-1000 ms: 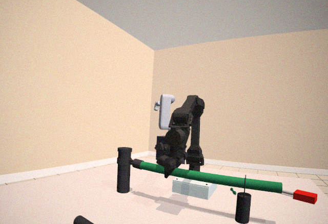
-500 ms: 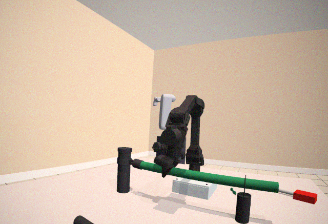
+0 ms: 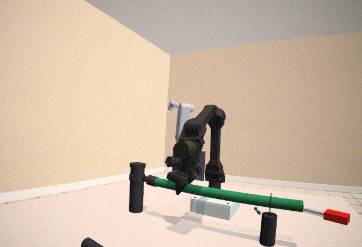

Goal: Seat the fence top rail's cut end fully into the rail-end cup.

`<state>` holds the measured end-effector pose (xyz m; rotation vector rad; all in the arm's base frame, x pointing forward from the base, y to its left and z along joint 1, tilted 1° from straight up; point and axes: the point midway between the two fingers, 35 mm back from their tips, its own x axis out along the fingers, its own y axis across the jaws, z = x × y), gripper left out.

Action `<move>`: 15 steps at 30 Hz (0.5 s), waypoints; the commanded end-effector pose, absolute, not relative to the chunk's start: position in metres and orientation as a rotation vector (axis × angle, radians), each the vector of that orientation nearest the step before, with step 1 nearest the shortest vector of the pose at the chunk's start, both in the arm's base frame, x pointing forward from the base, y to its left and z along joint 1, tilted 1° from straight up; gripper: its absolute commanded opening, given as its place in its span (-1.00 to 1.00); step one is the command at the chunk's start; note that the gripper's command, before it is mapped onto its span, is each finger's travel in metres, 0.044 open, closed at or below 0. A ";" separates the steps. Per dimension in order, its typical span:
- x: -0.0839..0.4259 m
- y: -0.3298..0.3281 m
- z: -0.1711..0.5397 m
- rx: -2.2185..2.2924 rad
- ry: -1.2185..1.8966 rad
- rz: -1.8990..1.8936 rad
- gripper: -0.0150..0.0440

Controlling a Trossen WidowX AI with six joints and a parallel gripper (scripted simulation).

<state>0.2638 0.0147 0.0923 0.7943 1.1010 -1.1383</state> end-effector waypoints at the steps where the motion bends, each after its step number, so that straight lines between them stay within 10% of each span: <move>1: 0.267 0.009 0.095 0.792 1.085 -1.136 -0.49; 12: 0.264 0.013 0.092 0.794 1.101 -1.138 -0.49; 15: 0.264 0.013 0.092 0.794 1.101 -1.138 -0.22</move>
